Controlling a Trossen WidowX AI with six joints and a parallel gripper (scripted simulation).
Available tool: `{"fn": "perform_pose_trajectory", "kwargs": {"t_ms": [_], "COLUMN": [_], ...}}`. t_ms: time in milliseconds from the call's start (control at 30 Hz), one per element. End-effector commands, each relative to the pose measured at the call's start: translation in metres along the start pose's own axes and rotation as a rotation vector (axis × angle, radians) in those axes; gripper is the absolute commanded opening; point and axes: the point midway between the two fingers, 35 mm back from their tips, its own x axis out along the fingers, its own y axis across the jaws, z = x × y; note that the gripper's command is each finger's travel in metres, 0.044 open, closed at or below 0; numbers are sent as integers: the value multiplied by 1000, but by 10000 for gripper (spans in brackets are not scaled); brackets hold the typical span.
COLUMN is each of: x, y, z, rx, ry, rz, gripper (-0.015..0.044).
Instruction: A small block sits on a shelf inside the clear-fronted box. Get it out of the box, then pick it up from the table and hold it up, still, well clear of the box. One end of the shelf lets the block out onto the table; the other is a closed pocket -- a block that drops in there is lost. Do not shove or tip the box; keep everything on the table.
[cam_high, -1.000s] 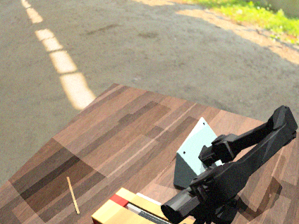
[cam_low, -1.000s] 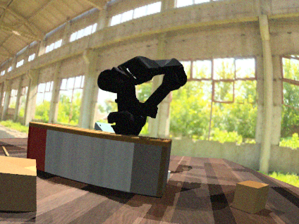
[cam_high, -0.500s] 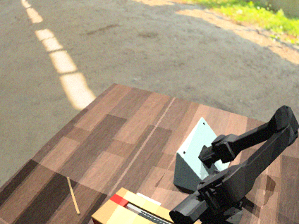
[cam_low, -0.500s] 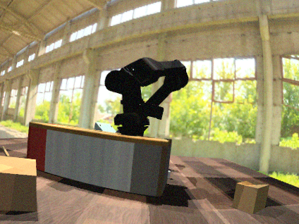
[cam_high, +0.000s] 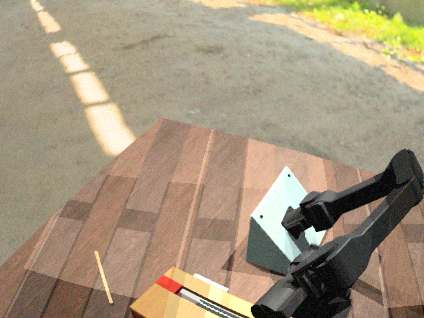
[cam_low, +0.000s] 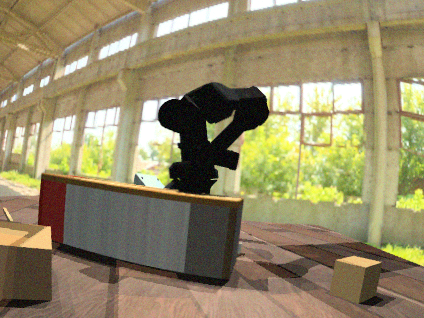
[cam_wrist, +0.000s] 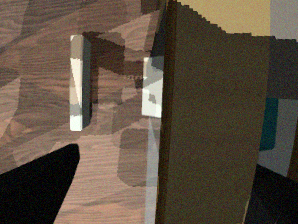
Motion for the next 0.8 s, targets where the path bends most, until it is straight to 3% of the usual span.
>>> {"fn": "perform_pose_trajectory", "kwargs": {"t_ms": [0, 233, 467, 667, 767], "x": [0, -5, -59, -57, -56], "y": [0, -1, 0, -1, 5], "z": [7, 13, 18, 19, 25], "rx": [-3, -3, 1, 1, -181], "ry": [-3, -1, 3, 2, 47], "rz": [-5, -5, 0, -13, -37], "gripper": [400, 400, 400, 400, 321]}}
